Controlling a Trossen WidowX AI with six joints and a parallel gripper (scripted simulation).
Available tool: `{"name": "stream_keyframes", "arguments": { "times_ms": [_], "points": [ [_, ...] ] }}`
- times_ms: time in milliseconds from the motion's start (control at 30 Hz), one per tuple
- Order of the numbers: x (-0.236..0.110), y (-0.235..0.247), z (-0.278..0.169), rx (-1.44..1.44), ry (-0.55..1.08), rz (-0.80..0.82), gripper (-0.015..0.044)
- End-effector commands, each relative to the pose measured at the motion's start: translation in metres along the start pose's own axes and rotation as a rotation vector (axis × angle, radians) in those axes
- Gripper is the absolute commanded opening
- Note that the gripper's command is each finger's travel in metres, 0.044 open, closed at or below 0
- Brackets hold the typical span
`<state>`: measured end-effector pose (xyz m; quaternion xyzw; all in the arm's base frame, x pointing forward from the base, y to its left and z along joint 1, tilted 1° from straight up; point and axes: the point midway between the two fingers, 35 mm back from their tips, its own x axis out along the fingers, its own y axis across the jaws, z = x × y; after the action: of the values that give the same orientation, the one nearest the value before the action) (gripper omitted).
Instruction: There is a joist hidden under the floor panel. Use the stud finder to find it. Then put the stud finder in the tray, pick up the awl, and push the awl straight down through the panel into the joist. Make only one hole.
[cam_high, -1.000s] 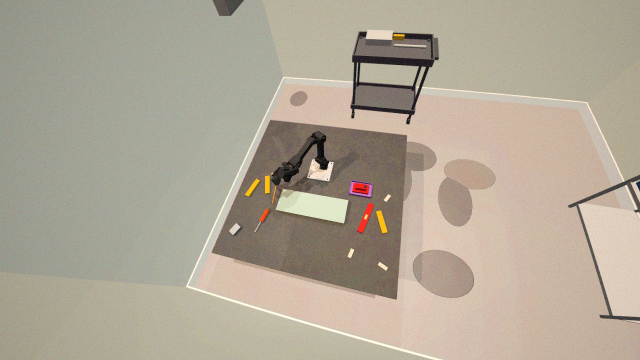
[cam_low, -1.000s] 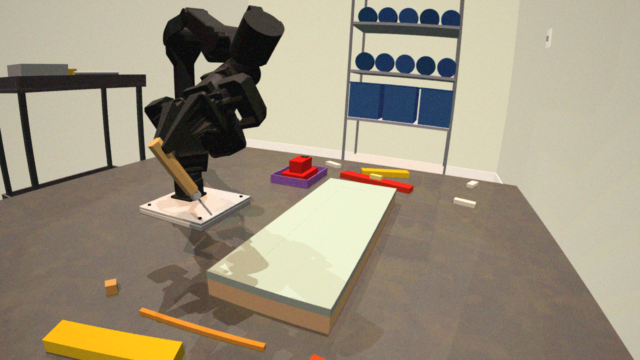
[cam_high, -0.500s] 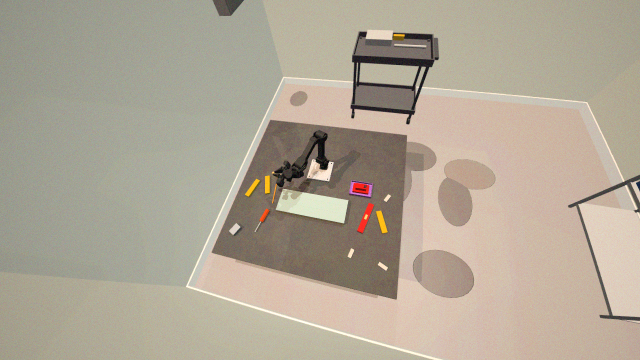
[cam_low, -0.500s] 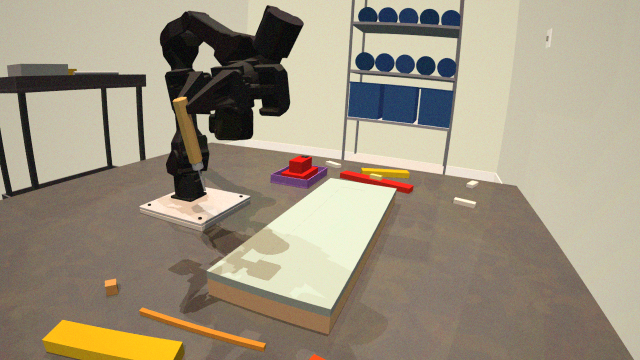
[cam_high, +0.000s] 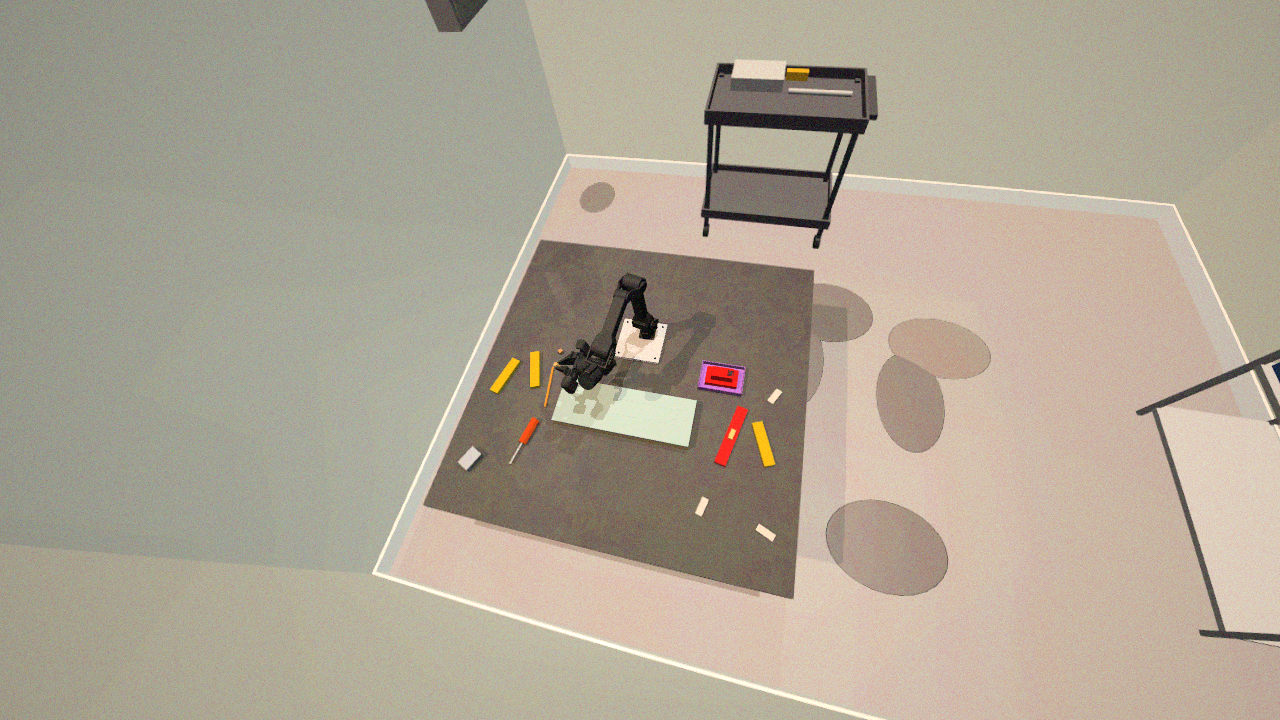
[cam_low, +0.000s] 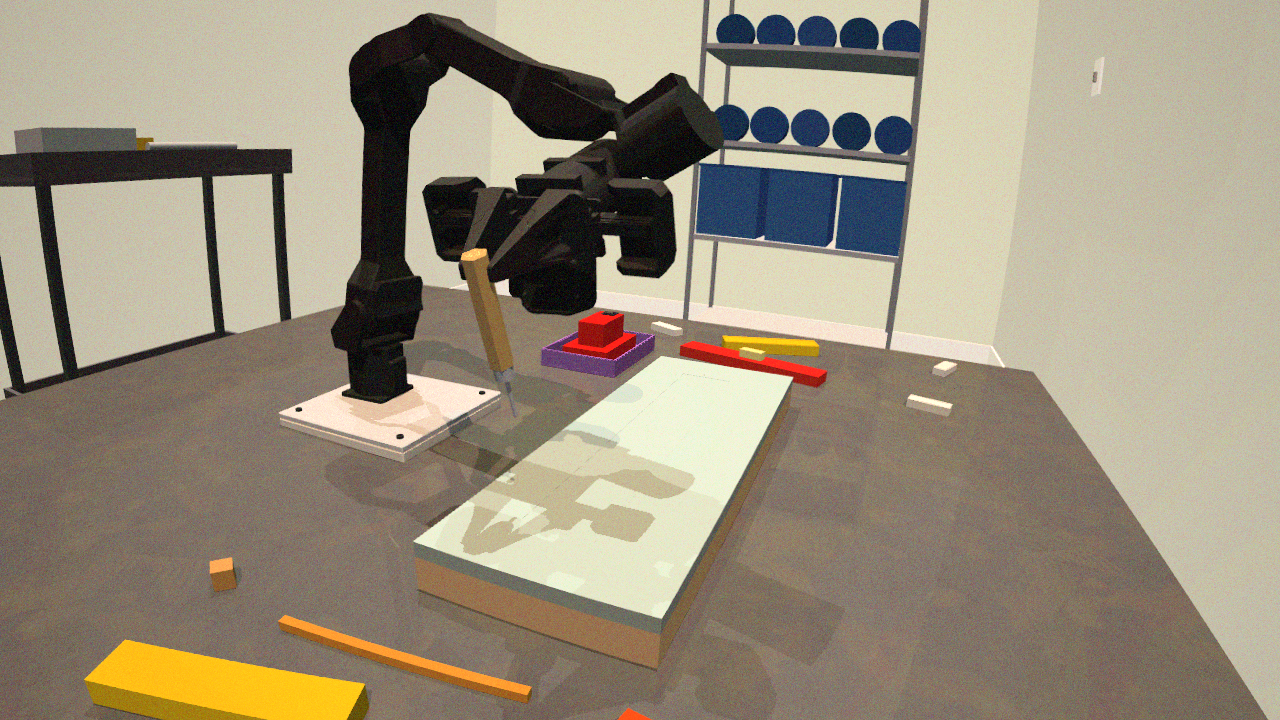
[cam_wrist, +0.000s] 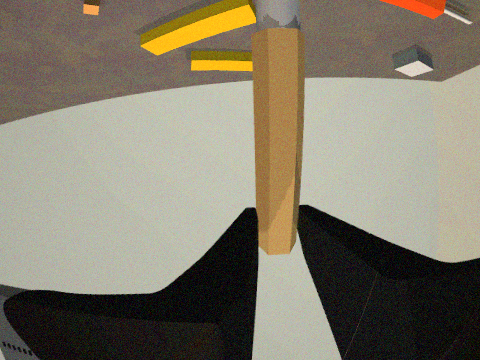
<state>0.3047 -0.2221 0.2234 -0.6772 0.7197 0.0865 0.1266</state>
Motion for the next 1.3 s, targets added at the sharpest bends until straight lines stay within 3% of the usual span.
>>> {"name": "stream_keyframes", "arguments": {
  "times_ms": [0, 433, 1267],
  "points": [
    [-0.010, -0.011, 0.011, -0.008, 0.014, 0.011, 0.0000],
    [-0.053, -0.042, 0.037, -0.029, 0.084, -0.013, 0.0000],
    [-0.048, -0.043, 0.056, -0.030, 0.086, -0.014, 0.0000]
  ]
}}
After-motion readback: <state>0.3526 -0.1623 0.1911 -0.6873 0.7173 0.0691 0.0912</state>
